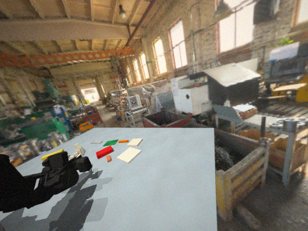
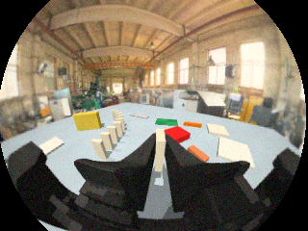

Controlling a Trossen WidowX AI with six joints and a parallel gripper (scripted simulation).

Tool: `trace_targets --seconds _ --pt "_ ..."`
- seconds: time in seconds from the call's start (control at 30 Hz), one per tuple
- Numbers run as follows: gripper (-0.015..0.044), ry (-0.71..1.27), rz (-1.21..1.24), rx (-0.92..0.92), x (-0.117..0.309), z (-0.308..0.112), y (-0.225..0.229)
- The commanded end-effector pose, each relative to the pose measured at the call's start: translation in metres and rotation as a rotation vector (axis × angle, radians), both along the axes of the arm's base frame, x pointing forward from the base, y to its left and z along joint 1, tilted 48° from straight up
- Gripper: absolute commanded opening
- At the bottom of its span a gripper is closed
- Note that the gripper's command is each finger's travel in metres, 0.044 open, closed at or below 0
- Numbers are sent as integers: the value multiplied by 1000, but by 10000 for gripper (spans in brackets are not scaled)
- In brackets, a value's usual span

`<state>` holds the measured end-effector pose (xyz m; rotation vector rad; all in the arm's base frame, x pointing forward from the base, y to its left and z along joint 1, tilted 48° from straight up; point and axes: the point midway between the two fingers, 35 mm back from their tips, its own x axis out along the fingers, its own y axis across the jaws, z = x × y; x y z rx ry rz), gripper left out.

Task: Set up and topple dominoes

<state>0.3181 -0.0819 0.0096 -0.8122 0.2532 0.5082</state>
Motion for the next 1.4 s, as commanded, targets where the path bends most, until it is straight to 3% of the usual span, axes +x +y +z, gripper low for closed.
trace_targets --seconds 0.0,0.73,1.23,1.37 --pt "28 -3 3 1 0 -11 -10" --pt "28 -14 -1 4 -4 -34 -32" --pt "422 -14 -1 4 -4 -34 -32" --pt "440 -10 -2 4 -2 -17 -13"
